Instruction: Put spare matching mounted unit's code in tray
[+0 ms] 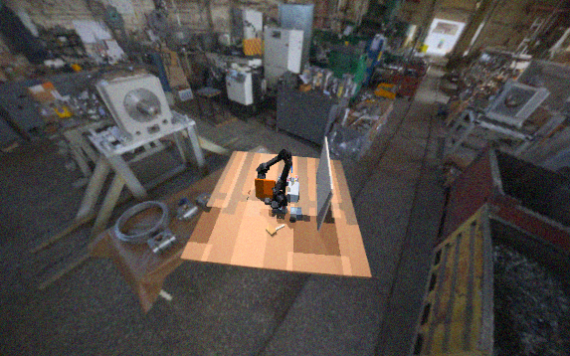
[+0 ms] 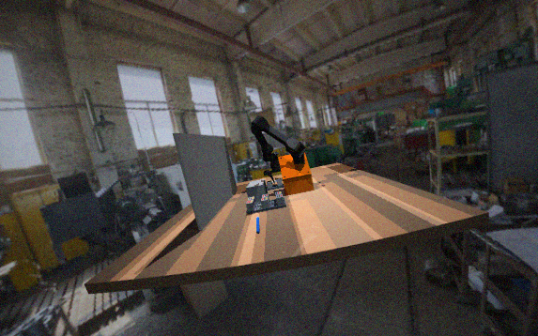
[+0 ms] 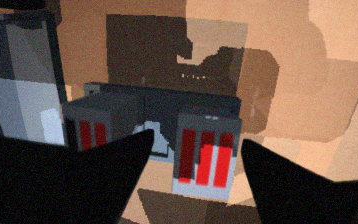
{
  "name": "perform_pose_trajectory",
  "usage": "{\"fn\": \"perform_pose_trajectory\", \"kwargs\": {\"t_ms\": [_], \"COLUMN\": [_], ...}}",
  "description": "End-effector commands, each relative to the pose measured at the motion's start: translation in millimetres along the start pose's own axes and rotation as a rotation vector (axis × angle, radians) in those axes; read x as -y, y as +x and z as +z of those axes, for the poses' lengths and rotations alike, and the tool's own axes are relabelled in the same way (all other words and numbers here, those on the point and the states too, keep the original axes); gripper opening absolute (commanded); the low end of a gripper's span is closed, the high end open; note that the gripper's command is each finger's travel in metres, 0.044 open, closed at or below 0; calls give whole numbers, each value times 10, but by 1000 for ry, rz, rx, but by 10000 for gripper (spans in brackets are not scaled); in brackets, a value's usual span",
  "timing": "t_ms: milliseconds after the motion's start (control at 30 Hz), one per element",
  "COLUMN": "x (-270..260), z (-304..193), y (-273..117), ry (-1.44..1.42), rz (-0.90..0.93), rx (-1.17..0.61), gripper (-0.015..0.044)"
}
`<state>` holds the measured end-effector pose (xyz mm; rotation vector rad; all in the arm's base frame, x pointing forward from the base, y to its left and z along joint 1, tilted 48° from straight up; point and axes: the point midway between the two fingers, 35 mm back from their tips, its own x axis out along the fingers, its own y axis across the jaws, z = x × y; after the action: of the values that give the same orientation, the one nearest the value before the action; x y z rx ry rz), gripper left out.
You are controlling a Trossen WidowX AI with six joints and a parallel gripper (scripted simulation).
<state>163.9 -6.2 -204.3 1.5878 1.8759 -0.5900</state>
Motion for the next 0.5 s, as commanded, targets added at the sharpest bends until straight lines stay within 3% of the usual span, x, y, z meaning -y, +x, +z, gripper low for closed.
{"fn": "perform_pose_trajectory", "kwargs": {"t_ms": [0,467], "x": [32,42], "z": [-34,-44], "y": [90,162], "ry": [10,9], "rz": [-2,-2], "rx": [-11,-13], "gripper": [300,300]}}
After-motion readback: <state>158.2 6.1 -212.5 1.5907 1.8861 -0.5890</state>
